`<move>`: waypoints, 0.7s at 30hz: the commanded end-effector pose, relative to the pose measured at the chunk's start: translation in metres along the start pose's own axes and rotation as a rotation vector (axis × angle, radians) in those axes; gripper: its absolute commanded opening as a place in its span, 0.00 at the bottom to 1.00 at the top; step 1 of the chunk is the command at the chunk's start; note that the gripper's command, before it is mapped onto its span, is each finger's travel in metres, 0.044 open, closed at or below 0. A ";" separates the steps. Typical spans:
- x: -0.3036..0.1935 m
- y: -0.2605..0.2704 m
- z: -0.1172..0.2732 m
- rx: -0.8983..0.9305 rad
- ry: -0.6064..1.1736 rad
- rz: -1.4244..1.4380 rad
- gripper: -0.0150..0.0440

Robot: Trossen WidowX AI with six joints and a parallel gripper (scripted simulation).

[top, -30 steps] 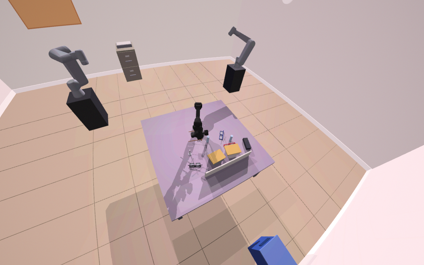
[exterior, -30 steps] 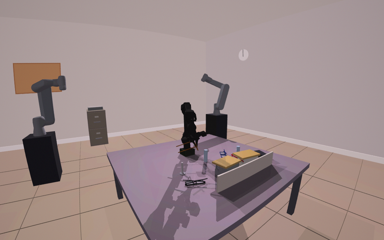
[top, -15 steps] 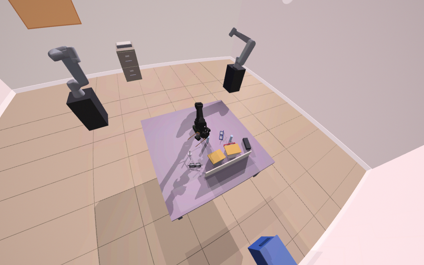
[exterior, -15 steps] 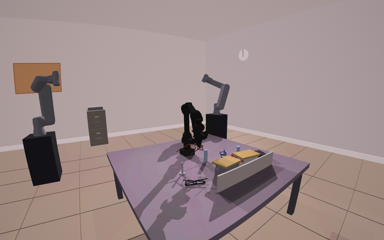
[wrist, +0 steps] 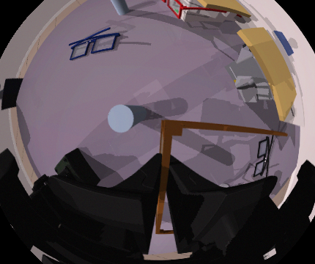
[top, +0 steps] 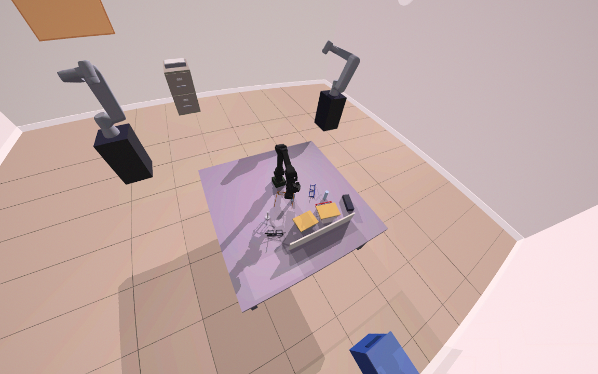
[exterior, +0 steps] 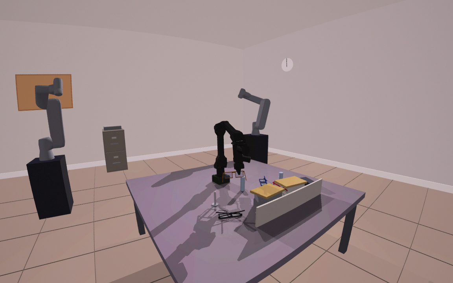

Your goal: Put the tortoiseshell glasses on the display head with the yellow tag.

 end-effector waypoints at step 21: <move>0.024 0.014 -0.017 -0.010 0.121 0.680 0.25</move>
Point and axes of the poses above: the point midway between the two fingers, 35 mm back from their tips, its own z axis back along the fingers, its own y axis across the jaws, x = y × z, the point moved 2 cm from there along z, back along the fingers, and after that the axes turned 3 degrees about z, right-handed, at the moved point
